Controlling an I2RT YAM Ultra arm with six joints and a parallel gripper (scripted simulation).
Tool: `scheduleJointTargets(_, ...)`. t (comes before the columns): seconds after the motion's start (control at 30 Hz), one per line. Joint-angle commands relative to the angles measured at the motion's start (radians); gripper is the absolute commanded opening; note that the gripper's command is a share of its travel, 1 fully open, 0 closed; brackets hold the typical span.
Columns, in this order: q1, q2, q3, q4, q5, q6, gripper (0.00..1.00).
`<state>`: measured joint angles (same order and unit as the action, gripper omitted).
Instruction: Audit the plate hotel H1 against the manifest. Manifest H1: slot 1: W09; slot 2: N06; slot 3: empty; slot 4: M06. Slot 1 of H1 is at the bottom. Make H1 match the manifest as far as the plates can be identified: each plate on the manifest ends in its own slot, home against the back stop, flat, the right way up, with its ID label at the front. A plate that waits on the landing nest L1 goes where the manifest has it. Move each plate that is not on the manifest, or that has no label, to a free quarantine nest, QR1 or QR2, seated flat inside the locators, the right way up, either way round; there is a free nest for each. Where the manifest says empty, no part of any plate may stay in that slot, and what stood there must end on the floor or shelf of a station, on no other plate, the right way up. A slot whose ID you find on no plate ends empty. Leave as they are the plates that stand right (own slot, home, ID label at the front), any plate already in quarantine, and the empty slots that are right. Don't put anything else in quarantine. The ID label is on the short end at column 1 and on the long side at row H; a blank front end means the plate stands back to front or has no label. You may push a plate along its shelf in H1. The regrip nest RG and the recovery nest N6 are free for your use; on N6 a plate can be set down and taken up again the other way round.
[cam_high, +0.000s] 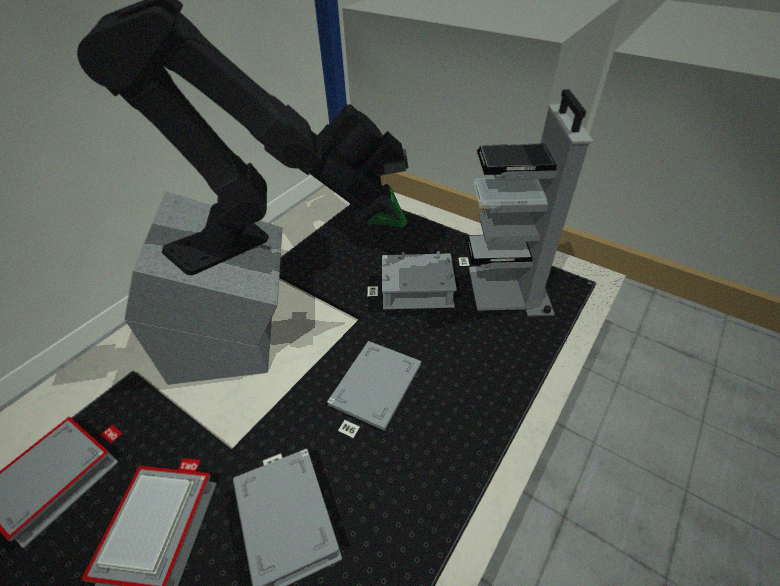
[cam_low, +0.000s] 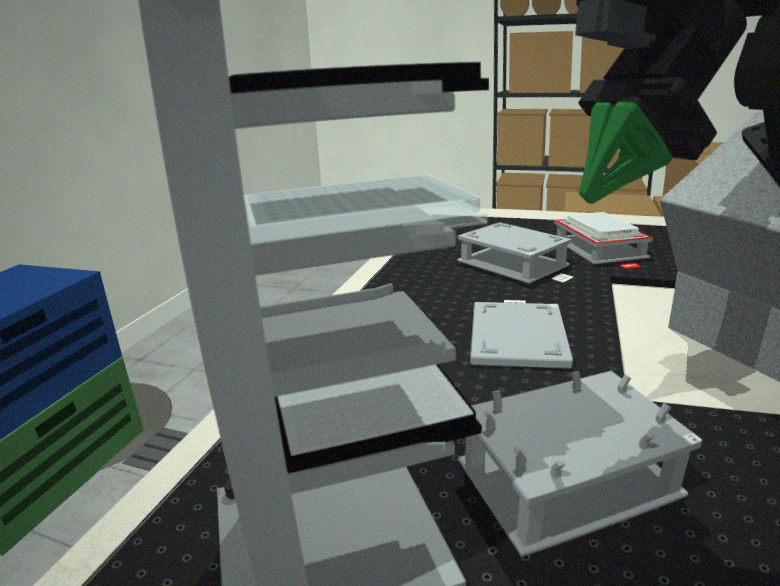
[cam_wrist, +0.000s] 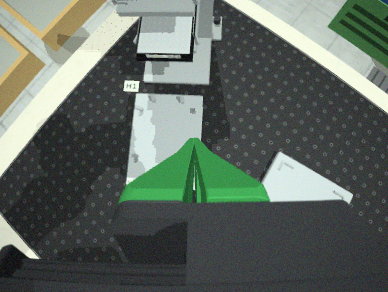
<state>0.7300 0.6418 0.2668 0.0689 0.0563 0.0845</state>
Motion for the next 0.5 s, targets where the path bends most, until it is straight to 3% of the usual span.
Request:
scheduleJointTargets(0.0, 0.073, 0.025, 0.050, 0.020, 0.132, 0.043, 0.00)
scheduleJointTargets(0.07, 0.073, 0.025, 0.050, 0.020, 0.132, 0.043, 0.00)
scheduleJointTargets(0.47, 0.345, 0.142, 0.095, 0.061, 0.396, 0.129, 0.00)
